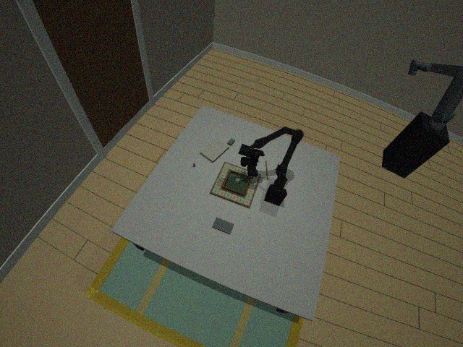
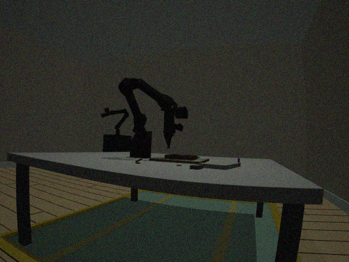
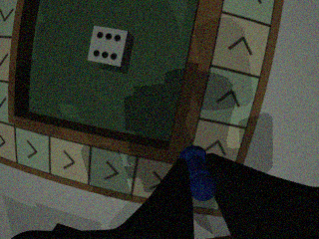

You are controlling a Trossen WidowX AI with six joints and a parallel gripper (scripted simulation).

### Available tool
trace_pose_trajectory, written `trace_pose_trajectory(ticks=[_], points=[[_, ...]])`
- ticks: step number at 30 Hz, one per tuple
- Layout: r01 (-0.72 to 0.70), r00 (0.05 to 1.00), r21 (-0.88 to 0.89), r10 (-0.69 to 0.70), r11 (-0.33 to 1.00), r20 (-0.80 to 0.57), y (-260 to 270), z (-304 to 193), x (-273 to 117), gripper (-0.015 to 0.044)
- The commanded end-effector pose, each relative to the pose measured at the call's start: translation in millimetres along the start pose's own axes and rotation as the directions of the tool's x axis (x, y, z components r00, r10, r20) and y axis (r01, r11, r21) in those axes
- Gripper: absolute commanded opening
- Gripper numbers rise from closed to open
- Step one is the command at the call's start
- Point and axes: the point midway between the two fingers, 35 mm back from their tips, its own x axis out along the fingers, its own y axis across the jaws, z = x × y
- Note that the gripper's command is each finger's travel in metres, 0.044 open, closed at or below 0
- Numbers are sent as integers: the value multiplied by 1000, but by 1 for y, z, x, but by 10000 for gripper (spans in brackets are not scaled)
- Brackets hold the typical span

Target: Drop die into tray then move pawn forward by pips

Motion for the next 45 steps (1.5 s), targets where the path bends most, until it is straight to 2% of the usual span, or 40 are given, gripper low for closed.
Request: trace_pose_trajectory(ticks=[1, 9, 18, 35, 45], points=[[30, 999, -7, -30, 1000, -20, -15, -14, 6, 0], [45, 998, -10, -45, 999, -34, -23, -22, 13, 0], [47, 998, -10, -47, 999, -35, -25, -23, 43, 0], [47, 998, -11, -48, 999, -36, -26, -24, 60, 0], [58, 998, 2, -58, 998, -30, -30, -22, 52, 262]])
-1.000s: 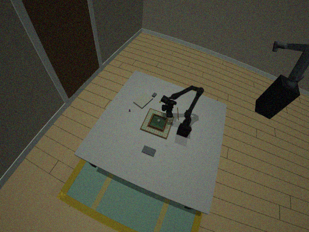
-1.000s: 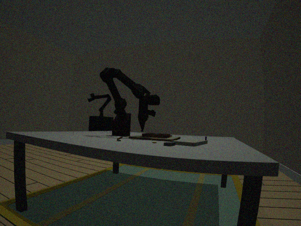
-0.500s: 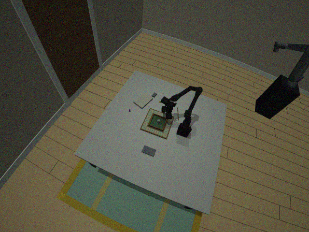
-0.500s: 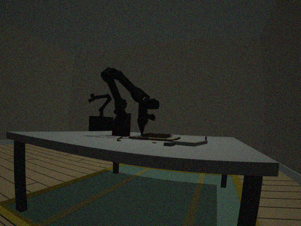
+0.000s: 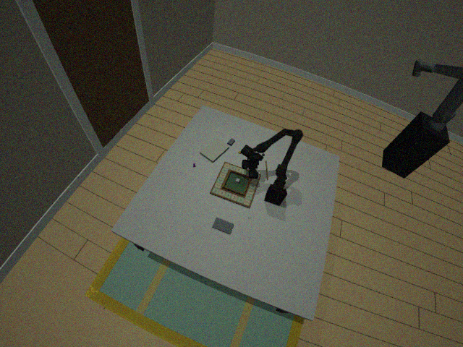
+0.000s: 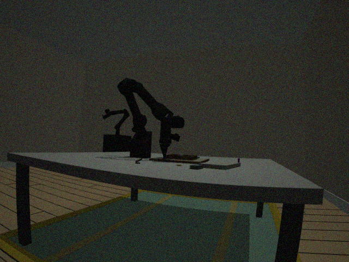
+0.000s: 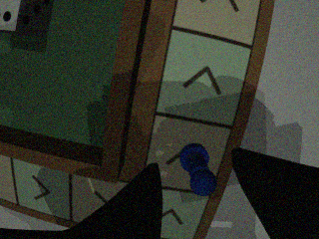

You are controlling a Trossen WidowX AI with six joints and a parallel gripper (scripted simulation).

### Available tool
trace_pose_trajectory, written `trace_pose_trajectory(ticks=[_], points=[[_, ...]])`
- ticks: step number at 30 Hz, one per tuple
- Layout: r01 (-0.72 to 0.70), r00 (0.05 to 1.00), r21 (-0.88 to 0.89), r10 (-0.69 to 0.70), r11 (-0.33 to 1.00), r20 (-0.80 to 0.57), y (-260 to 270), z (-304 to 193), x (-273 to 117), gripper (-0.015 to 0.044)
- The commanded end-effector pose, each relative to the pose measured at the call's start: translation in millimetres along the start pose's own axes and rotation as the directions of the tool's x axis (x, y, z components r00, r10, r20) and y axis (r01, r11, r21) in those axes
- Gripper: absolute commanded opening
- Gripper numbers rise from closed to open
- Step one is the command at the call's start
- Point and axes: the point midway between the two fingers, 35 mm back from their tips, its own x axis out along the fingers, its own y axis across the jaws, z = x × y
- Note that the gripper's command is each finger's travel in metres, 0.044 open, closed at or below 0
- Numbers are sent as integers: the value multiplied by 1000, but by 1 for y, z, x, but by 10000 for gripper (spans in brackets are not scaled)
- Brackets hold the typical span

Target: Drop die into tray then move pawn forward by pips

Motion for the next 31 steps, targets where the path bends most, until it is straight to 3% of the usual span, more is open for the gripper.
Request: trace_pose_trajectory(ticks=[1, 4, 7, 12, 19, 25, 31], points=[[-2, 1000, 3, 2, 1000, 2, -1, 1, -8, 289], [-11, 1000, -6, 11, 1000, -1, 0, 2, -41, 367], [-11, 1000, -8, 11, 1000, -3, -1, 1, -50, 440], [-20, 1000, 10, 20, 1000, 4, 6, 5, -58, 440], [-69, 998, 201, 66, 977, 24, 71, 21, -98, 440], [-27, 1000, 374, 29, 927, 0, 117, 10, -130, 440], [-17, 1000, 394, 20, 919, -3, 122, 7, -133, 440]])
